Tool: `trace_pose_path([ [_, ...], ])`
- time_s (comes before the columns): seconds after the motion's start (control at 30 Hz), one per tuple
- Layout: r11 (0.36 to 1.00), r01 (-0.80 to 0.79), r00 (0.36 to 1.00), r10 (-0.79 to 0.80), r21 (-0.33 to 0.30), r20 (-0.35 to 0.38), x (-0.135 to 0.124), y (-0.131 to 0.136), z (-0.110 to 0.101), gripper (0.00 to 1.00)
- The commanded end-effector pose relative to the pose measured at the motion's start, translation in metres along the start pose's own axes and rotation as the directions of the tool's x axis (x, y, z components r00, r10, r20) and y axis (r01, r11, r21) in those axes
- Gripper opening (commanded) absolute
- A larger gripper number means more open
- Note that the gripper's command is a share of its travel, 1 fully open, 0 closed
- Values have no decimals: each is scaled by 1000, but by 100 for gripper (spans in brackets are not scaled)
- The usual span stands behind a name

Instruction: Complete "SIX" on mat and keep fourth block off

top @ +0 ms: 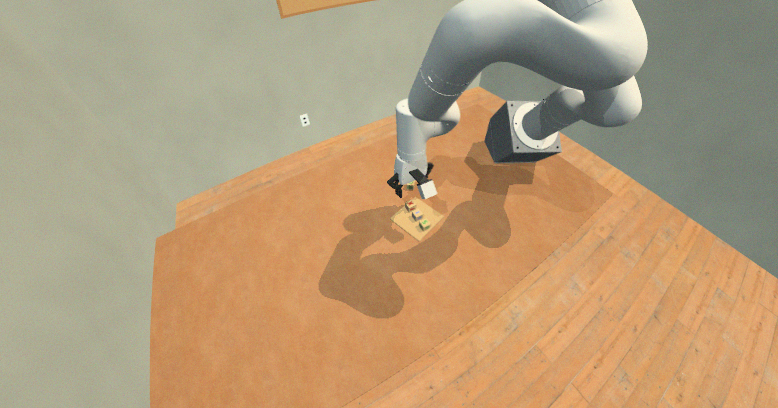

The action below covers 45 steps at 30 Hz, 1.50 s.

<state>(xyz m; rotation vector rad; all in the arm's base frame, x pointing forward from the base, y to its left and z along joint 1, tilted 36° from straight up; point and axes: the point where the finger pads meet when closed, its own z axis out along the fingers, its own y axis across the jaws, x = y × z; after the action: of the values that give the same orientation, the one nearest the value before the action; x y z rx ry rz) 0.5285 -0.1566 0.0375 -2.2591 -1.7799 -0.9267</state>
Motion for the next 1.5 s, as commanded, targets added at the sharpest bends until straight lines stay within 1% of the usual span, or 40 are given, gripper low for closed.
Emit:
trace_pose_path([
  [0.0,1000,0,1000,0,-1,0,0,1,-2,100],
  [0.17,1000,0,1000,0,-1,0,0,1,-14,100],
  [0.43,1000,0,1000,0,-1,0,0,1,-53,100],
  [0.5,1000,0,1000,0,-1,0,0,1,-53,100],
  [0.63,1000,0,1000,0,-1,0,0,1,-70,100],
  [0.77,1000,0,1000,0,-1,0,0,1,-81,100],
  [0.9,1000,0,1000,0,-1,0,0,1,-84,100],
  [1.47,1000,0,1000,0,-1,0,0,1,-84,100],
])
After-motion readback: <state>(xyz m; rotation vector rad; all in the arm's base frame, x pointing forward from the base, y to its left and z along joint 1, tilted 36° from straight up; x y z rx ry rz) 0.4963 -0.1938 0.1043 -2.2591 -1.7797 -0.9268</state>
